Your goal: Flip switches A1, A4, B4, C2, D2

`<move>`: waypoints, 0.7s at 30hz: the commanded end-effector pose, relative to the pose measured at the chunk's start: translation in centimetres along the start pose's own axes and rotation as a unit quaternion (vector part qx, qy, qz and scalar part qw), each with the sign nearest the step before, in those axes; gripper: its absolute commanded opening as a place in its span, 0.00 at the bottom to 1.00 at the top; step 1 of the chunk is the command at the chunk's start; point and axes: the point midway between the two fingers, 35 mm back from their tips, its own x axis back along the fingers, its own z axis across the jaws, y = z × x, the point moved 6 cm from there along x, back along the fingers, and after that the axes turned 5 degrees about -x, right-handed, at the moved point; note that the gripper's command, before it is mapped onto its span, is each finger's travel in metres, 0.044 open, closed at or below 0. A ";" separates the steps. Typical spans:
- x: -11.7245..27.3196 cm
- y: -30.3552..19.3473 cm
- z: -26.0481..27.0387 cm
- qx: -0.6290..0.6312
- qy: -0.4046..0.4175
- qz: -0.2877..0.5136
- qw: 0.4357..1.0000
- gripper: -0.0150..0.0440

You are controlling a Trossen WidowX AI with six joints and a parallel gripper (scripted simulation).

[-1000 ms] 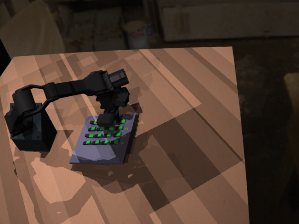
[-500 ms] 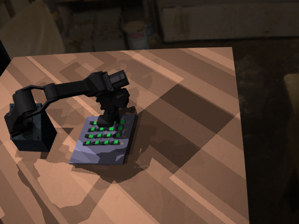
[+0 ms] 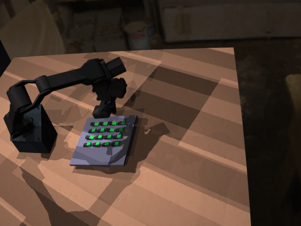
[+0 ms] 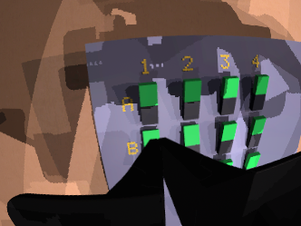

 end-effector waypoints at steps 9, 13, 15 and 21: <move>1.1 2.7 -10.1 -0.003 -0.002 0.005 1.000 0.25; 1.1 2.7 -10.4 -0.003 -0.002 0.005 1.000 0.25; 1.1 2.7 -10.4 -0.003 -0.002 0.005 1.000 0.25; -2.2 3.0 -10.4 -0.003 -0.004 0.016 1.000 0.25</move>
